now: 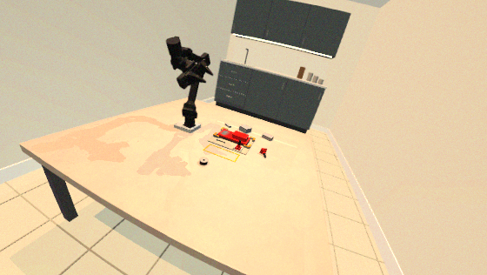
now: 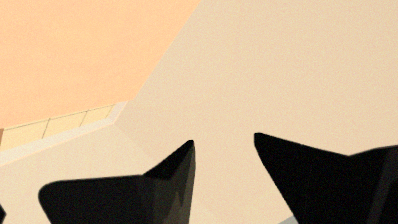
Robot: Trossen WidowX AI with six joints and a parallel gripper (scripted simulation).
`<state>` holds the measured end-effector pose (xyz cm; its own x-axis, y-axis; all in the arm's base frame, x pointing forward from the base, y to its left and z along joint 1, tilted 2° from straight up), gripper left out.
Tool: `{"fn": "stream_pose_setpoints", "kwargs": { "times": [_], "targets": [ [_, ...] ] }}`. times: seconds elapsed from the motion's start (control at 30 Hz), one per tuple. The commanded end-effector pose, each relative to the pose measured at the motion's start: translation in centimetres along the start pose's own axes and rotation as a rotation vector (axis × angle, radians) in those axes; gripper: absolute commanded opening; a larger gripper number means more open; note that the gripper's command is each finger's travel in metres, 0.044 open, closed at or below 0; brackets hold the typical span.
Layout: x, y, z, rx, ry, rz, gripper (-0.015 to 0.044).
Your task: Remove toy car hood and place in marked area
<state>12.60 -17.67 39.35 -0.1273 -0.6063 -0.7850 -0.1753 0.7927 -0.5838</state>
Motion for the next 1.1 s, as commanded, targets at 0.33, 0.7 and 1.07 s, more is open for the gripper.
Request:
{"fn": "stream_pose_setpoints", "kwargs": {
  "times": [0.33,0.7,1.07],
  "targets": [
    [0.6,1.6,7.3,-0.2,0.141,0.575,0.044],
    [-0.7,8.6,17.6,-0.315,0.676,1.334,0.044],
    [-2.6,15.7,22.2,-0.09,1.121,1.683,0.044]
  ]
}}
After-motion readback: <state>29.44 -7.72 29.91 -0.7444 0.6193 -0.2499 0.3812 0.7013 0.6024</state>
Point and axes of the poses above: the point midway between the two fingers, 35 mm back from their tips, its own z axis out along the fingers, its own x axis across the jaws, y = z × x, the point moved 10 cm from there along -z, back along the fingers, and after that the axes turned 14 degrees about z, right-handed, at the moved point
